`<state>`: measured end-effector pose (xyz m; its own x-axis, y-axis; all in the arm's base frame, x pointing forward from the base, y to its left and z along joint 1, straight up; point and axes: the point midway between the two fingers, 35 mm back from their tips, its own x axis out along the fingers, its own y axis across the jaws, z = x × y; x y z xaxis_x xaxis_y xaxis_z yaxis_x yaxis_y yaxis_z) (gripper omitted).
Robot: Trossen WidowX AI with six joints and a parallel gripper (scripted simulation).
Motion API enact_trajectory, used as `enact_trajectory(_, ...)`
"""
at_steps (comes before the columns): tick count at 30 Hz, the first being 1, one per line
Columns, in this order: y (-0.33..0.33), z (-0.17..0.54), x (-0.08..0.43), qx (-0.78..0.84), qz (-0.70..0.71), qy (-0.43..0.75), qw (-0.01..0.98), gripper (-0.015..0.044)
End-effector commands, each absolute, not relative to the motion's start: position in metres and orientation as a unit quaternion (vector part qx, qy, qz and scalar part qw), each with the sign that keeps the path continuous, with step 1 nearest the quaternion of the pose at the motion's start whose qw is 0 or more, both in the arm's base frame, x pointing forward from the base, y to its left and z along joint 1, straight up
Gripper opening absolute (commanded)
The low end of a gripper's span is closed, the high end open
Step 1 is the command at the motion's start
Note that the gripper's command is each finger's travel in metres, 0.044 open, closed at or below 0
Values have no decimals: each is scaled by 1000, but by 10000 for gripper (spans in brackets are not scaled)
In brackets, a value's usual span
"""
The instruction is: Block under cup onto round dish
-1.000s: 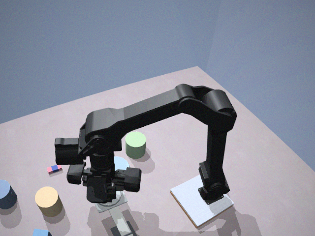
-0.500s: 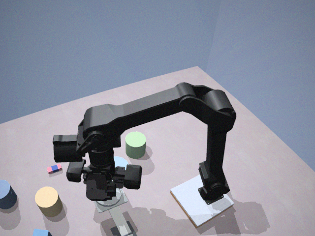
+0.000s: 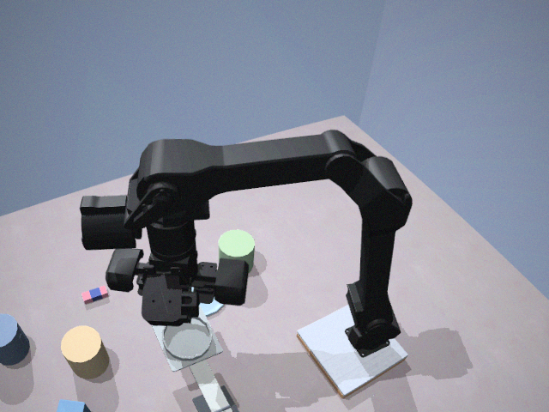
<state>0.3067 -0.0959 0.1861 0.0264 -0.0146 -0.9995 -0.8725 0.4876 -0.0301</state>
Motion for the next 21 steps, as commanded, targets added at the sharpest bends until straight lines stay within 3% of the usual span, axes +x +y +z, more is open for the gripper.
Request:
enact_trajectory(1,-95,201,306,-368,346,603,618,0)
enact_trajectory(21,-175,143,279,-370,344,606,615,0)
